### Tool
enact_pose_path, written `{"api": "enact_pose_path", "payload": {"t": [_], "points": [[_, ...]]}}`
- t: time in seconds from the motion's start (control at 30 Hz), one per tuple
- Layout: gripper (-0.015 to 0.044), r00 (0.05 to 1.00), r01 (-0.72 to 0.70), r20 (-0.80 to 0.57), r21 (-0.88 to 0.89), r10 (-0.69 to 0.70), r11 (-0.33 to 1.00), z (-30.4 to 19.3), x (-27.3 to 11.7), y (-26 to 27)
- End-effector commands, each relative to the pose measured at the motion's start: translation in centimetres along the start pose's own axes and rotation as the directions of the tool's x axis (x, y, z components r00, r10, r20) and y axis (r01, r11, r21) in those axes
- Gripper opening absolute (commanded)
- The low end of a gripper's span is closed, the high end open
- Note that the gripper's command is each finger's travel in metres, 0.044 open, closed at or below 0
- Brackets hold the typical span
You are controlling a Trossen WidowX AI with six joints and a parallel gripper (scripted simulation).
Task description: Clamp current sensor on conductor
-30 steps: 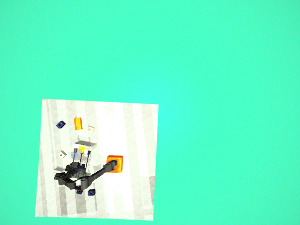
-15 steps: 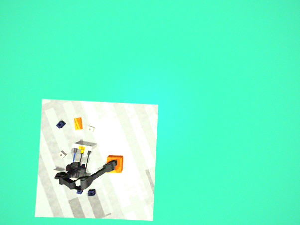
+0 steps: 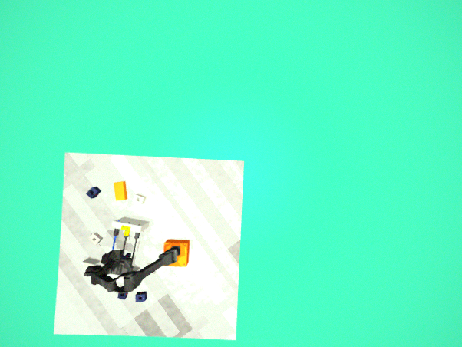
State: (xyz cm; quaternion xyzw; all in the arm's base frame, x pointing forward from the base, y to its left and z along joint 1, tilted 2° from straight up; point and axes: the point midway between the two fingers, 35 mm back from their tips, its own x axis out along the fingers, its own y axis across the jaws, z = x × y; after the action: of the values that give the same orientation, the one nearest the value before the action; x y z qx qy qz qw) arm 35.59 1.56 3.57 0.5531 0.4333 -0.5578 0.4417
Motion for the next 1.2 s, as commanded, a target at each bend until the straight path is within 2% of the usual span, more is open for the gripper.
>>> {"api": "enact_pose_path", "payload": {"t": [0.0,0.23,1.17], "points": [[0.0182,1.0,-0.002,0.0,0.0,0.002,1.0,-0.01,-0.07,0.03],[0.0,1.0,-0.002,0.0,0.0,0.002,1.0,-0.01,-0.07,0.03],[0.0,1.0,-0.002,0.0,0.0,0.002,1.0,-0.01,-0.07,0.03]]}}
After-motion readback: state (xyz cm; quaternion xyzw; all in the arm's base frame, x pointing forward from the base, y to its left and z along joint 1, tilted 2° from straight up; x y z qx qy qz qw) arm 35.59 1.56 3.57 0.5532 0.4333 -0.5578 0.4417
